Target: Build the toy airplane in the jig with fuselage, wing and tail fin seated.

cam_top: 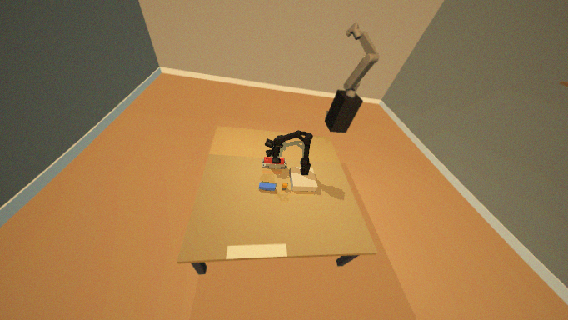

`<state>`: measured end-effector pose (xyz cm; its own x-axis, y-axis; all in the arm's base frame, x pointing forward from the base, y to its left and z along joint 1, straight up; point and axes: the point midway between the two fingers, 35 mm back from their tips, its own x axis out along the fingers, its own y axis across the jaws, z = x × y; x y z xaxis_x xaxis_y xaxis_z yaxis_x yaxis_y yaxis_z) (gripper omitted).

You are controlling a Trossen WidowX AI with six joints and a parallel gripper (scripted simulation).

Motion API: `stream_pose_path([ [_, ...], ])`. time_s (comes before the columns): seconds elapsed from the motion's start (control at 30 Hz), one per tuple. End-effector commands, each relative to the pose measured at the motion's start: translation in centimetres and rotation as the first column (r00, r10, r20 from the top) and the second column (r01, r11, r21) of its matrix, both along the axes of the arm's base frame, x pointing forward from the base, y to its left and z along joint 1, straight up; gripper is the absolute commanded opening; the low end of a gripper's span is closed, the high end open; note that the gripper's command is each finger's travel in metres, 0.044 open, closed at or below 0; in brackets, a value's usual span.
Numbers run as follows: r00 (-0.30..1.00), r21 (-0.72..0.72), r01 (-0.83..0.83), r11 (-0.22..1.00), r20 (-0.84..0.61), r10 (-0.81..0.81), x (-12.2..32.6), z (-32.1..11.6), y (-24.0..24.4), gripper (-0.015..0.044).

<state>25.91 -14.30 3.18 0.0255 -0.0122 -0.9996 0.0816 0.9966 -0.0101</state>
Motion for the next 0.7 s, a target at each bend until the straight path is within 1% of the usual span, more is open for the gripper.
stream_pose_path([
  [0.0,1.0,-0.003,-0.002,1.0,-0.002,0.002,0.0,-0.7,-0.1,0.0195],
  [0.57,1.0,-0.003,-0.002,1.0,-0.003,0.002,0.0,-3.0,-0.1,0.0195],
  [0.67,1.0,0.002,0.0,1.0,-0.003,0.0,0.0,-2.8,-0.1,0.0175],
])
